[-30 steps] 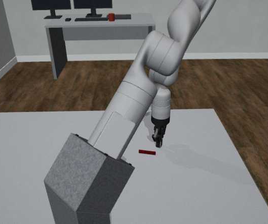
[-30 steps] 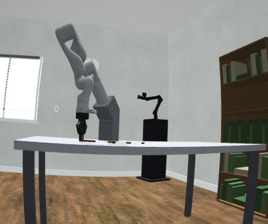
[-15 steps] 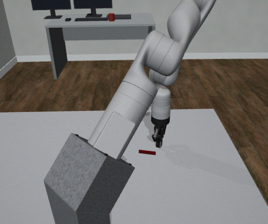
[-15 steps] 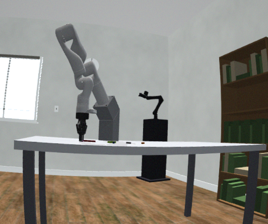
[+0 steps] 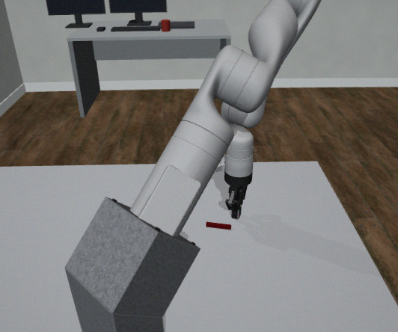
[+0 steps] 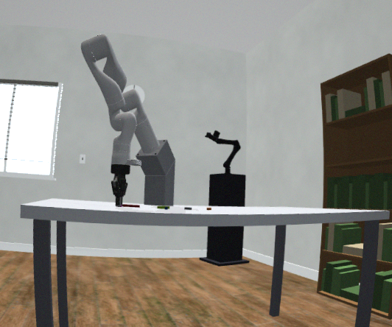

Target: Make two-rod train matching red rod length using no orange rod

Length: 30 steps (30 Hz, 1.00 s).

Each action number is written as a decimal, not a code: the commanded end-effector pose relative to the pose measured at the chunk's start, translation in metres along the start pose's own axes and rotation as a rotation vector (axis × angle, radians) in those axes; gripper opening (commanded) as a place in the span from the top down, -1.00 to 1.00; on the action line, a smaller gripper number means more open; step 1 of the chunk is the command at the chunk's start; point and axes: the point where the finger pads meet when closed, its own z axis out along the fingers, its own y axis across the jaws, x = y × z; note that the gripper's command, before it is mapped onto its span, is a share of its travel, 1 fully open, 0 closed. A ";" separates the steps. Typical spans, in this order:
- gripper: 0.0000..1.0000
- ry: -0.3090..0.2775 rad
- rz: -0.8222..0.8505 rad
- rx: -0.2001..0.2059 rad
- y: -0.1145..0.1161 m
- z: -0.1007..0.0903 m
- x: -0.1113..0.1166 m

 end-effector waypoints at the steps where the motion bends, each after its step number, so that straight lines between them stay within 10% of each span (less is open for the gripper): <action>1: 0.91 0.000 0.000 -0.001 0.000 0.000 0.000; 15: 0.52 0.000 0.000 -0.001 0.000 0.000 0.000; 30: 0.52 0.000 0.000 -0.001 0.000 -0.004 0.000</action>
